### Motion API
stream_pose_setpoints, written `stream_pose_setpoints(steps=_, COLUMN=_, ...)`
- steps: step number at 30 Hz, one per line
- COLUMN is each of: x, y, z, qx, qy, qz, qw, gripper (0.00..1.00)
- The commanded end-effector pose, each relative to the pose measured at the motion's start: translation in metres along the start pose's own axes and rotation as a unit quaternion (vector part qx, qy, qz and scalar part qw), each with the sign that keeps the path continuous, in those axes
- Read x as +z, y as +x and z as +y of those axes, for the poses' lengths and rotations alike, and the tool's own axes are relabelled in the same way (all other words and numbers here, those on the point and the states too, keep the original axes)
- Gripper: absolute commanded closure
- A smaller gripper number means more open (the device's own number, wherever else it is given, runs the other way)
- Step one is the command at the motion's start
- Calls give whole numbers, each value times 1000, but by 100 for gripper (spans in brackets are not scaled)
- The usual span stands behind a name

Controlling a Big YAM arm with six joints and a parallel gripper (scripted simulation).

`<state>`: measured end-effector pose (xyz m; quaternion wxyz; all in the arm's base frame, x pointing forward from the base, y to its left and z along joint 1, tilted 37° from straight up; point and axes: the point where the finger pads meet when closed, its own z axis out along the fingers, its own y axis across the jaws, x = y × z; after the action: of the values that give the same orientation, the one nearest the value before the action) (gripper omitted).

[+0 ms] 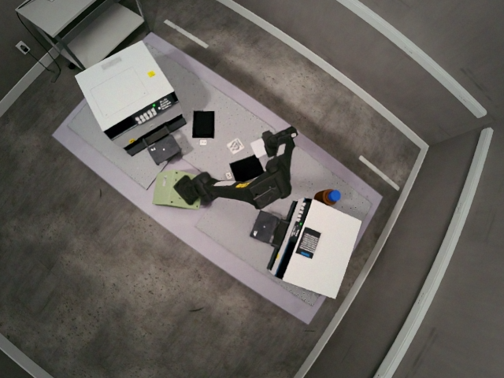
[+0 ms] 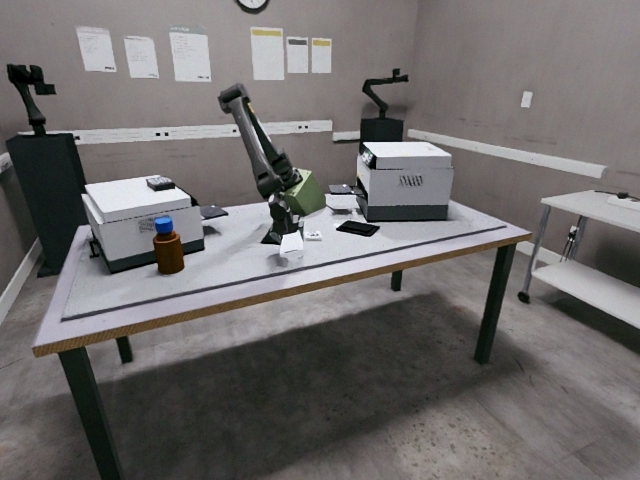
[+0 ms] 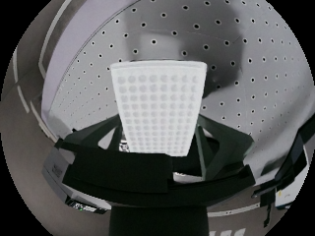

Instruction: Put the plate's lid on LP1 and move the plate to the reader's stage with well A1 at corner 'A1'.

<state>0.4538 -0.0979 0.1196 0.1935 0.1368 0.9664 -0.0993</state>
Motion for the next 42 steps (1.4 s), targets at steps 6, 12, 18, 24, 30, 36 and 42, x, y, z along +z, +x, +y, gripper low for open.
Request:
stream_pose_setpoints(steps=6, x=-6, y=-14, z=35, qx=-65, qy=-7, qz=-9, qw=998, gripper=14)
stream_pose_setpoints(steps=12, x=3, y=-4, z=36, qx=-95, qy=1, qz=9, qw=995, gripper=14)
stream_pose_setpoints(steps=18, x=-7, y=-11, z=48, qx=-111, qy=0, qz=-8, qw=994, gripper=14)
stream_pose_setpoints(steps=24, x=-2, y=-6, z=70, qx=-155, qy=-2, qz=1, qw=988, gripper=14)
stream_pose_setpoints(steps=30, x=8, y=9, z=76, qx=-189, qy=5, qz=21, qw=982, gripper=14)
stream_pose_setpoints(steps=36, x=1, y=13, z=90, qx=-209, qy=4, qz=16, qw=978, gripper=14)
stream_pose_setpoints(steps=42, x=7, y=27, z=97, qx=-246, qy=6, qz=30, qw=969, gripper=14)
